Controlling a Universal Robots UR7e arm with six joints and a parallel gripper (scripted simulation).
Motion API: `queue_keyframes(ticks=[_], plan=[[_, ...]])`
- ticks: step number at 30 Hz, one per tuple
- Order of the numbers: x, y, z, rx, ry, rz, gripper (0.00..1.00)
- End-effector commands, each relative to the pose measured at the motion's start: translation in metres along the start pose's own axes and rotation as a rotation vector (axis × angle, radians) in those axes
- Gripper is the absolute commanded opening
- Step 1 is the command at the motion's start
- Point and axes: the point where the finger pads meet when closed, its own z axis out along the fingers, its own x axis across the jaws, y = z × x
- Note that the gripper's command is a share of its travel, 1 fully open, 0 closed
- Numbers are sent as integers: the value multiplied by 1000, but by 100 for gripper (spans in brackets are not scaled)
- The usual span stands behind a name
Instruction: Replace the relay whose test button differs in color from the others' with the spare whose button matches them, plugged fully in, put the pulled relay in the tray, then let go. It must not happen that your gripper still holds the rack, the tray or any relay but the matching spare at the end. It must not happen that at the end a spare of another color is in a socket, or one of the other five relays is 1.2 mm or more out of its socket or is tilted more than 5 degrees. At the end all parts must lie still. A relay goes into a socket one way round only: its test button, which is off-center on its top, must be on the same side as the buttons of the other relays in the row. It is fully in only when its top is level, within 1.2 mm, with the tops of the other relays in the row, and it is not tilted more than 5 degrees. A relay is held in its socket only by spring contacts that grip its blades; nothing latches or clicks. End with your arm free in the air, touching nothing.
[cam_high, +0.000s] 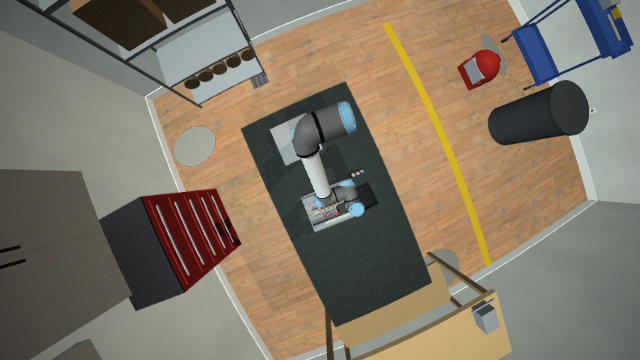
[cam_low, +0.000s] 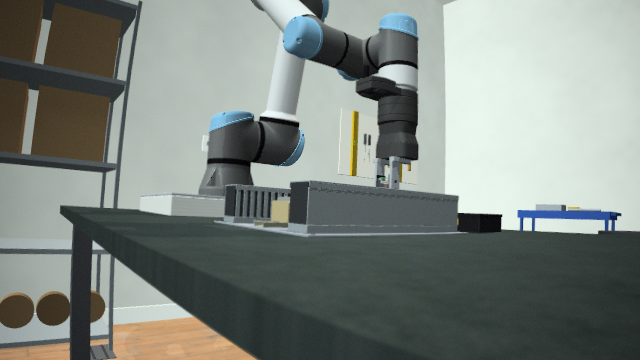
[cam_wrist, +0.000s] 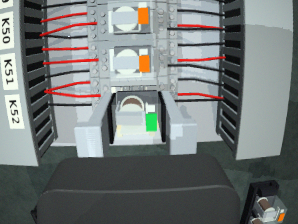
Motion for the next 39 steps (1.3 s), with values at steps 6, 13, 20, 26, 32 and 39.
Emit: queue_keyframes(ticks=[6, 13, 20, 26, 32, 39], plan=[[-3, 0, -6, 0, -6, 1, 0], [-4, 0, -9, 0, -5, 1, 0], [-5, 0, -11, 0, -6, 1, 0], [-5, 0, -11, 0, -6, 1, 0], [-5, 0, -9, 0, -6, 1, 0], [-5, 0, -9, 0, -6, 1, 0]])
